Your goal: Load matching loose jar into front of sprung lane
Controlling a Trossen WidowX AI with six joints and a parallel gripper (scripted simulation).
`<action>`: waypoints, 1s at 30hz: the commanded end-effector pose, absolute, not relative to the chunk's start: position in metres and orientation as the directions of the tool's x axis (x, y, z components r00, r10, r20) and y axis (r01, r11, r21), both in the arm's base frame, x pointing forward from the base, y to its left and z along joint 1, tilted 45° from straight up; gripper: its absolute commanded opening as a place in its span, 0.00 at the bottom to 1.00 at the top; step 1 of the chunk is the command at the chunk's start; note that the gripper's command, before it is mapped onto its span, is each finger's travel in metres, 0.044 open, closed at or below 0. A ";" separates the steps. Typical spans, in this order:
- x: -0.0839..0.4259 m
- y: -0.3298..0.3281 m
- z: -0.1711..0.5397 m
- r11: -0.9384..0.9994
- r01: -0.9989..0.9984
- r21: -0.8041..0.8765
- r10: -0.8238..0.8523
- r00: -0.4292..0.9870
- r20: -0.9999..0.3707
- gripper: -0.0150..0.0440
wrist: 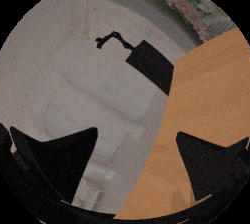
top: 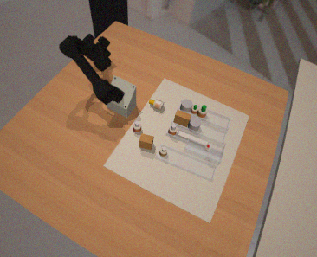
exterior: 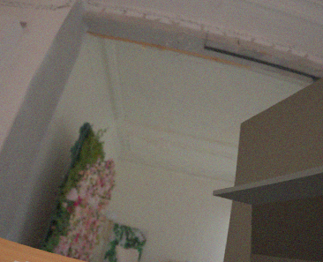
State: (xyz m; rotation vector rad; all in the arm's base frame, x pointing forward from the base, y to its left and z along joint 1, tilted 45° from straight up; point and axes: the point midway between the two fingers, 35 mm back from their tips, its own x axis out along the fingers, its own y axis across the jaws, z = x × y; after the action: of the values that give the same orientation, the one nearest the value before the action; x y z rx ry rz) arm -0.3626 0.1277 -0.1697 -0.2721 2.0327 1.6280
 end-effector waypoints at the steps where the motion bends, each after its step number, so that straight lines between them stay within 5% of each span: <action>1: -0.362 0.131 -0.170 0.260 -0.464 0.847 0.168 -0.842 -0.513 0.98; 8: -0.308 0.233 -0.170 0.360 -0.561 0.746 0.401 -0.629 -0.666 1.00; 16: -0.191 0.318 -0.157 0.564 -0.622 0.544 0.508 -0.258 -0.822 1.00; 30: 0.046 0.299 -0.097 0.891 -0.454 0.031 0.180 0.288 -0.941 1.00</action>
State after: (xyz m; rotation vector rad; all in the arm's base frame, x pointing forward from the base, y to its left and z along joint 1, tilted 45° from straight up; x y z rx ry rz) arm 0.0068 0.3197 -0.1118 -0.2095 1.2402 0.5468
